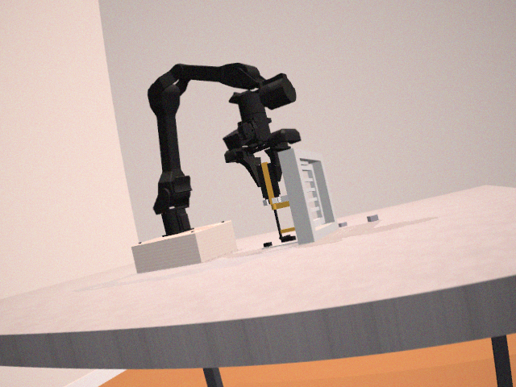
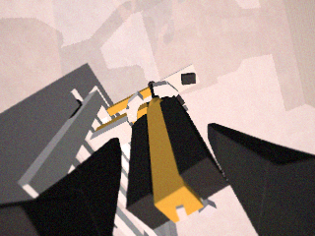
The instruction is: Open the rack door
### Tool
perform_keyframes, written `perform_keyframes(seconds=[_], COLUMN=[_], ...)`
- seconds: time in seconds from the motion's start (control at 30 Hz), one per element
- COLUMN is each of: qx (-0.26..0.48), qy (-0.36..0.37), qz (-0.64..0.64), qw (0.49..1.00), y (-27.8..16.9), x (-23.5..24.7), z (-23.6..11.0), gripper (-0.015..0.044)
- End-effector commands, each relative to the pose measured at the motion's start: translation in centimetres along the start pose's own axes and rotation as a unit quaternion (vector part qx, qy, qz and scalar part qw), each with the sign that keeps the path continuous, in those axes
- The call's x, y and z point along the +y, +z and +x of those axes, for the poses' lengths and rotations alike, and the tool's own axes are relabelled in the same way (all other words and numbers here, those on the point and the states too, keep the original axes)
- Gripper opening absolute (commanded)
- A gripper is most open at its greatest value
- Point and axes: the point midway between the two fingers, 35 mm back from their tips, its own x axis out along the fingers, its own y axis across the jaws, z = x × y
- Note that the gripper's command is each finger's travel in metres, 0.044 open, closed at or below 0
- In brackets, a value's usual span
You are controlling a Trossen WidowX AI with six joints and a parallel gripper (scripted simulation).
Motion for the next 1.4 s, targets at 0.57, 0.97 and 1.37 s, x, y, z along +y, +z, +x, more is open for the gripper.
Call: perform_keyframes(seconds=[0.57, 0.97, 1.37], qx=[0.002, 0.002, 0.002], qy=[-0.001, 0.000, 0.001], qz=[-0.440, -0.684, -0.867], qw=[0.898, 0.730, 0.498], y=[-0.02, -0.03, -0.03], x=[-0.02, -0.02, -0.02], z=[0.06, 0.05, 0.05], gripper=[0.0294, 0.0294, 0.0294])
